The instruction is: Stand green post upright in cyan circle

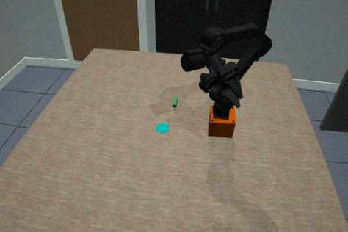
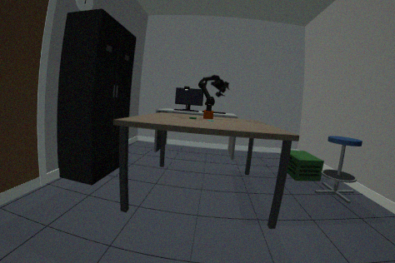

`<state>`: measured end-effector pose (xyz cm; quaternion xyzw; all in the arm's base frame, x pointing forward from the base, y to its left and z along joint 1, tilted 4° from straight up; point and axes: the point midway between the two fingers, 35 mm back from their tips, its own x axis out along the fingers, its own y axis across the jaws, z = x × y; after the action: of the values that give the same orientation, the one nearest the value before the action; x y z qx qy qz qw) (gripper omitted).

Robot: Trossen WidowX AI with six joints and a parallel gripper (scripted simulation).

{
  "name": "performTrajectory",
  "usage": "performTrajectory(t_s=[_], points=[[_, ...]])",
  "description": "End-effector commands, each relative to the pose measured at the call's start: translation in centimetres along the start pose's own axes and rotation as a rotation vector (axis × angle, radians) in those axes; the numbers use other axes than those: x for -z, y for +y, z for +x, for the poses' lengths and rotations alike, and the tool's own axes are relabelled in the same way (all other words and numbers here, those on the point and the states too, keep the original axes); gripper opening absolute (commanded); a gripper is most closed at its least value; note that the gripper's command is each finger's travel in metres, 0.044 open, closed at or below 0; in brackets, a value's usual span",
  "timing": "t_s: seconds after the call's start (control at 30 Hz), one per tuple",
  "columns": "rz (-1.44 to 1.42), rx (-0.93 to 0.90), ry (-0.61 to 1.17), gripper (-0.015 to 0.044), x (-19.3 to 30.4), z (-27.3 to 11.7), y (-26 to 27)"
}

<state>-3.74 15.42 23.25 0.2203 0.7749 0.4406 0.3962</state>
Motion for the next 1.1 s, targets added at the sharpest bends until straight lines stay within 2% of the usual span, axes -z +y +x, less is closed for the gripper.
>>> performTrajectory(t_s=[0.0,0.17,0.2,0.67,1.07], points=[[0.004,0.002,-0.006,0.0374,-0.2,0.0,0.0],[0.108,0.052,-0.164,0.0243,-4.3,-1.3,-0.6],[0.134,0.063,-0.2,0.0233,-5.2,-1.7,-0.8],[0.554,0.198,-0.668,0.0233,-15.2,-10.9,-6.9],[0.992,0.283,-1.004,0.0233,-16.9,-21.3,-16.0]])
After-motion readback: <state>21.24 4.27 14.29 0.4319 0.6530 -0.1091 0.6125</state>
